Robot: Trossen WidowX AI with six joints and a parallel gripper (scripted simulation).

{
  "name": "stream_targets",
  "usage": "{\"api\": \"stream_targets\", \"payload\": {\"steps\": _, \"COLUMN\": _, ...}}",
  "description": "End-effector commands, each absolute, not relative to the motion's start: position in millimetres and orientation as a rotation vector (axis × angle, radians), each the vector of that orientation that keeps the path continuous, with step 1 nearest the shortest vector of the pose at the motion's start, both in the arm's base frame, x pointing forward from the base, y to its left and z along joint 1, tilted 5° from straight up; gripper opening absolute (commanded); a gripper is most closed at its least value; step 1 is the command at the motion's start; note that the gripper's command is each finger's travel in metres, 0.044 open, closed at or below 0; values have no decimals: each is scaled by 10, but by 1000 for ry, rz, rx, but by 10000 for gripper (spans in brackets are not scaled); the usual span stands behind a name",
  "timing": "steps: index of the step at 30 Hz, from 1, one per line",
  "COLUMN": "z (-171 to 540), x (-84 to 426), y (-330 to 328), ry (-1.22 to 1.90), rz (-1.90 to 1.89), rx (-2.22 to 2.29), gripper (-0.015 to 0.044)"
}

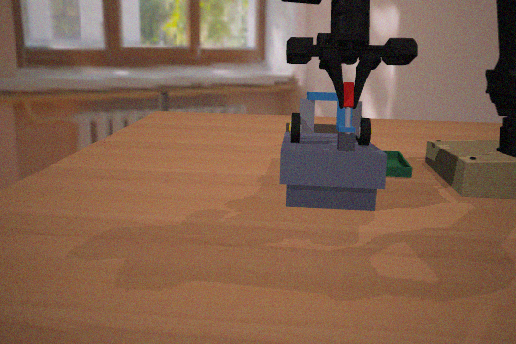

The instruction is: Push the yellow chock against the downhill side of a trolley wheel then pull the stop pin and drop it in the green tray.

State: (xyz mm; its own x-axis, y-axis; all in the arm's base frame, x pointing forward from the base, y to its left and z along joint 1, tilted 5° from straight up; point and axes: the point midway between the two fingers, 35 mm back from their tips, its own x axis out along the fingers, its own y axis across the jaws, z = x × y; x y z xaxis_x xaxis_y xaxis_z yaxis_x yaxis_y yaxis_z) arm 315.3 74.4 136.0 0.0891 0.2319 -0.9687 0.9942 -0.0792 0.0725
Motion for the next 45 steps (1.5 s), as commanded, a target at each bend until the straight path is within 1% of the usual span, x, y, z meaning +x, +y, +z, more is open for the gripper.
{"api": "stream_targets", "payload": {"steps": 1, "z": 1418, "x": 3149, "y": 745, "ry": 1282, "rz": -1065, "rx": 1476, "gripper": 0}}
{"api": "stream_targets", "payload": {"steps": 45, "z": 1550, "x": 3132, "y": 734, "ry": 1282, "rz": -1065, "rx": 1476, "gripper": 0}}
